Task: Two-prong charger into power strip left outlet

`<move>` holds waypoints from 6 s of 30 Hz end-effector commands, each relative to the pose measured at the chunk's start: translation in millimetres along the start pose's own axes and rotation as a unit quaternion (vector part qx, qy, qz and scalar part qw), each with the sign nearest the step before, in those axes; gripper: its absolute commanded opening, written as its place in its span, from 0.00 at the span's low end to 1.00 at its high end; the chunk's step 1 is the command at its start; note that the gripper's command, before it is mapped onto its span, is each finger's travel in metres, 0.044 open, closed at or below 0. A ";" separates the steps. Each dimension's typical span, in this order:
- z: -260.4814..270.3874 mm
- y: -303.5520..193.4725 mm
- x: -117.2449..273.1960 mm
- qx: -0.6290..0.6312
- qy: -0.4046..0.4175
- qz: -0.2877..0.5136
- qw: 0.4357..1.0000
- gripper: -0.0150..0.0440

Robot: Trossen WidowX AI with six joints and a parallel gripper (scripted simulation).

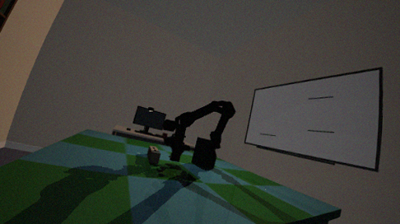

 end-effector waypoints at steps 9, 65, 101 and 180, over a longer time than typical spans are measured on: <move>-15.6 -7.2 -10.7 -0.087 0.008 0.000 0.996 0.25; -41.3 34.7 -10.9 -0.118 0.010 -0.001 0.993 0.25; -44.3 42.5 -10.2 -0.118 0.010 -0.001 0.993 0.25; -53.4 63.5 -8.6 -0.117 0.010 -0.001 0.993 0.25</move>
Point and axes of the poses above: the point midway between the two fingers, 35 mm back from their tips, its own x axis back along the fingers, its own z axis across the jaws, y = z × x, the point moved 6 cm from there along x, back along the fingers, and after that the axes turned 11 degrees about x, right-handed, at the moved point
